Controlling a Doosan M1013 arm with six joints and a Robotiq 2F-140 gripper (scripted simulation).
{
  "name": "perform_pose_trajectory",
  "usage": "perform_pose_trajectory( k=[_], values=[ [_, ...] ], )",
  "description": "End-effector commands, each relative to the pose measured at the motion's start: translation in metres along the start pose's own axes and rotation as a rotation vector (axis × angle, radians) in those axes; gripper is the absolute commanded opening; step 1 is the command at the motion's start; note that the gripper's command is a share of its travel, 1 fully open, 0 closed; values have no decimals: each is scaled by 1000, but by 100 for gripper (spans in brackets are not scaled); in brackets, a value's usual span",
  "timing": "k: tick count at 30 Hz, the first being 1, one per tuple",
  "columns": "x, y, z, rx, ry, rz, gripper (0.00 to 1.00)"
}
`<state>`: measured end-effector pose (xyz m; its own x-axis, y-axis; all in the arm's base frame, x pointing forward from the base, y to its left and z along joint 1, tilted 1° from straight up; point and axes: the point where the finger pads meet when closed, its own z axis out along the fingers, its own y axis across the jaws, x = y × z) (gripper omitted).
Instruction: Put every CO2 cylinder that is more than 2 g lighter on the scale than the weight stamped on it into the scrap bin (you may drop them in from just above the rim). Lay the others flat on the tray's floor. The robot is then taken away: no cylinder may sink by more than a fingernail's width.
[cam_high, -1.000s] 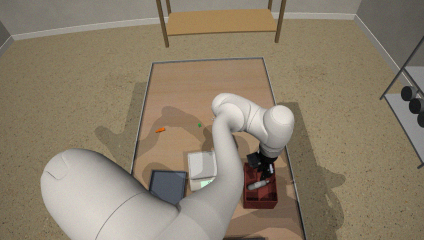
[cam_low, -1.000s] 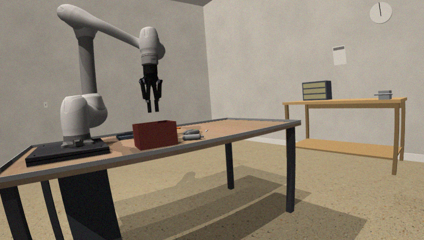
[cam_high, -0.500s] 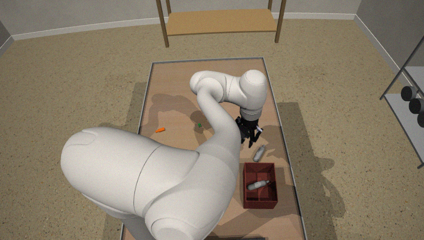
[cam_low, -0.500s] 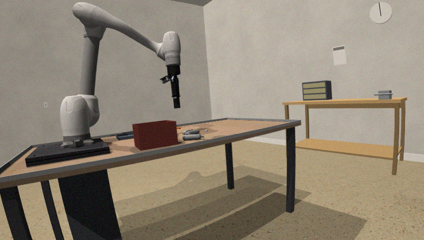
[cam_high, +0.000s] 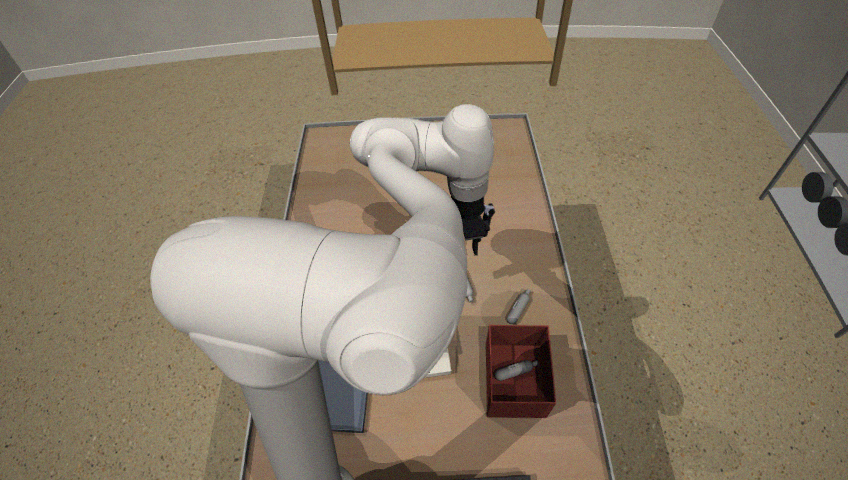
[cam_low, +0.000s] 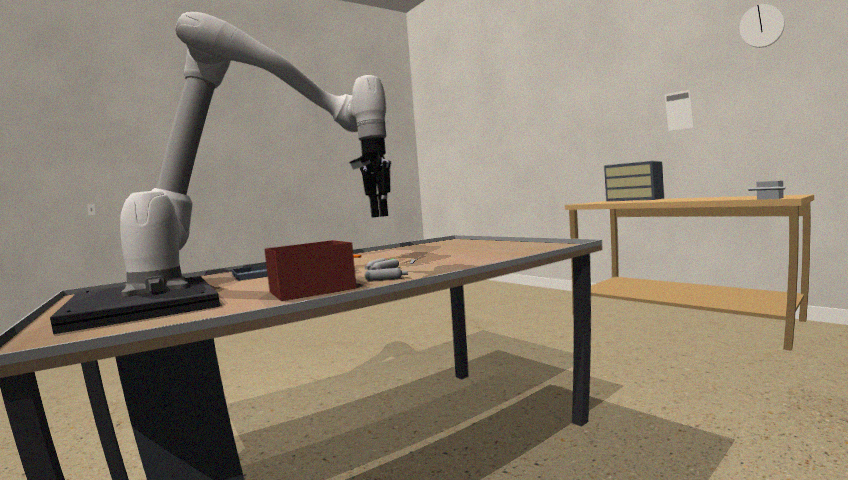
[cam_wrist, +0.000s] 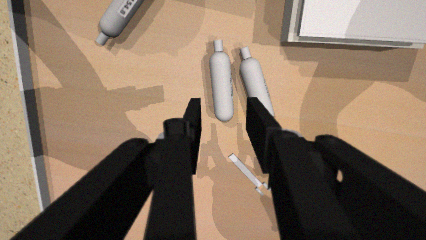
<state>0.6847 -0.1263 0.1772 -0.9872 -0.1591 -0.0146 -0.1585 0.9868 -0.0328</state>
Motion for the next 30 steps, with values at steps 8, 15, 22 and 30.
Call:
perform_pose_trajectory(
  k=[8,15,22,30],
  values=[
    [-1,0,23,-28,-1,-87,32],
    [-1,1,61,-28,-1,-87,32],
    [-1,2,90,-28,-1,-87,32],
    [-1,2,125,-28,-1,-86,32]
  ],
)
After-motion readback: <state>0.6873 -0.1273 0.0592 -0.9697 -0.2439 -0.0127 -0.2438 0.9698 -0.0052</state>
